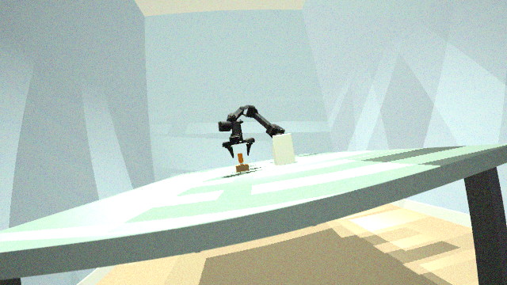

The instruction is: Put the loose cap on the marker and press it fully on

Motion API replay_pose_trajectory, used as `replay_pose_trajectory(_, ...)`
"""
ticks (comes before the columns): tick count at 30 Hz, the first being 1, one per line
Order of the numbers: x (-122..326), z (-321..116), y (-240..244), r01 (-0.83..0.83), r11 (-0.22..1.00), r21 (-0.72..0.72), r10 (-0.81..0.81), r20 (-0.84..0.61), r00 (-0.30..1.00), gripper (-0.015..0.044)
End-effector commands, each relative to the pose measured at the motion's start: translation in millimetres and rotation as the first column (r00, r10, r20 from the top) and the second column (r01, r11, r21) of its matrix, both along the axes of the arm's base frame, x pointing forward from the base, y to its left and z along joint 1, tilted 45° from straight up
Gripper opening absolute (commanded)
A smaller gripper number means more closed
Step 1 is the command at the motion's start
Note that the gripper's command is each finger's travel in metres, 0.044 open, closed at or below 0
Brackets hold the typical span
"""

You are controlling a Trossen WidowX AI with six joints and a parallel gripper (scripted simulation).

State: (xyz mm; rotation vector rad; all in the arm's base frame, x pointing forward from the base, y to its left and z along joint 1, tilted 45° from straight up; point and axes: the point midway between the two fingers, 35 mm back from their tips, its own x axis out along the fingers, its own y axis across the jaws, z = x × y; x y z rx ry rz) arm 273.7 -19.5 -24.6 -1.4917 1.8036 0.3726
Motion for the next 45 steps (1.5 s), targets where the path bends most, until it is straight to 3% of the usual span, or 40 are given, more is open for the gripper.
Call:
replay_pose_trajectory(1, 4, 20, 18, -0.003, 1.0, 0.008, 0.003, 0.024, 1.0, 0.044)
replay_pose_trajectory(4, 4, 20, 18, -0.003, 1.0, 0.008, 0.003, 0.024, 1.0, 0.044)
replay_pose_trajectory(6, 4, 22, 19, 0.041, 0.999, 0.008, -0.042, 0.067, 0.997, 0.0388)
replay_pose_trajectory(9, 4, 27, 21, 0.228, 0.973, 0.029, -0.228, 0.248, 0.941, 0.0309)
replay_pose_trajectory(13, 4, 34, 24, 0.465, 0.878, 0.113, -0.459, 0.476, 0.75, 0.0204)
replay_pose_trajectory(18, 4, 43, 28, 0.665, 0.691, 0.282, -0.64, 0.666, 0.383, 0.0072)
replay_pose_trajectory(21, 3, 44, 28, 0.683, 0.662, 0.31, -0.655, 0.682, 0.325, 0.0)
replay_pose_trajectory(45, 1, 29, 14, 0.683, 0.662, 0.309, -0.654, 0.683, 0.325, 0.0)
